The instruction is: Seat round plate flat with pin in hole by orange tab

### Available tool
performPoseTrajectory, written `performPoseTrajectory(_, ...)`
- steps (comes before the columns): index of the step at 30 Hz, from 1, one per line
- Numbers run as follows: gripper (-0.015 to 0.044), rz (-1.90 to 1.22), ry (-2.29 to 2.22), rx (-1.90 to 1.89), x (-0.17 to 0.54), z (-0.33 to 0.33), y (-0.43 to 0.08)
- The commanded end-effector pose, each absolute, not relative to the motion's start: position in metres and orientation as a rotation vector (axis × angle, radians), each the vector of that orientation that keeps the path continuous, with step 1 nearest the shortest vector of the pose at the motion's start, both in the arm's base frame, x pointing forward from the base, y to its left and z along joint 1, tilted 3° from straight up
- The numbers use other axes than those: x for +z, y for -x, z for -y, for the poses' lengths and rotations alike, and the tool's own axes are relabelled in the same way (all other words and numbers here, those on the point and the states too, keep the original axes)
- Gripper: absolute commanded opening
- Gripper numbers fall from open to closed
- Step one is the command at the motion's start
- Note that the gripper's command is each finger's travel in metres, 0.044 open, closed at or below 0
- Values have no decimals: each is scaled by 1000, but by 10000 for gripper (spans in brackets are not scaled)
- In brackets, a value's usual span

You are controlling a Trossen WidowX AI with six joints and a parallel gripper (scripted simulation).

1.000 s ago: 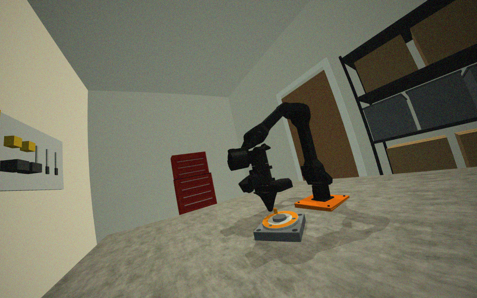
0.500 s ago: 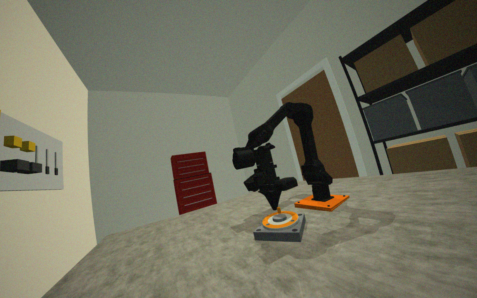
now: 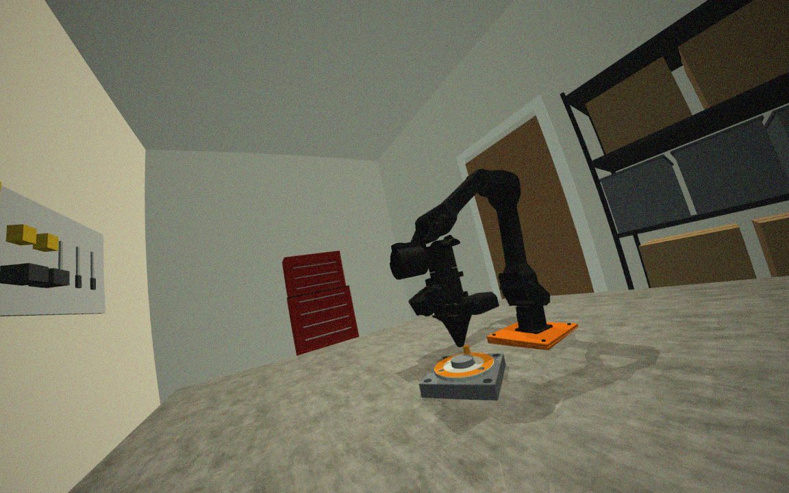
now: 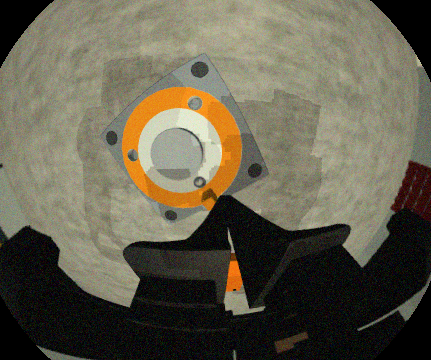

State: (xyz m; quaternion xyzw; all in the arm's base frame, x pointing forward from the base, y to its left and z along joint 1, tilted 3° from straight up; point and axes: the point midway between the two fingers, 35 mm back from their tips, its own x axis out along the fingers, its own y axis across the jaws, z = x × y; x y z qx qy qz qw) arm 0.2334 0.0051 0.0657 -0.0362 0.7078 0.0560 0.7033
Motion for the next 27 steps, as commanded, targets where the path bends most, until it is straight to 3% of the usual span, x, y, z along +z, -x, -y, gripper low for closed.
performPoseTrajectory(1,0,-1575,75,124,68,-7,-232)
performPoseTrajectory(12,0,-1575,75,124,113,-4,-230)
performPoseTrajectory(27,0,-1579,75,120,104,-4,-230)
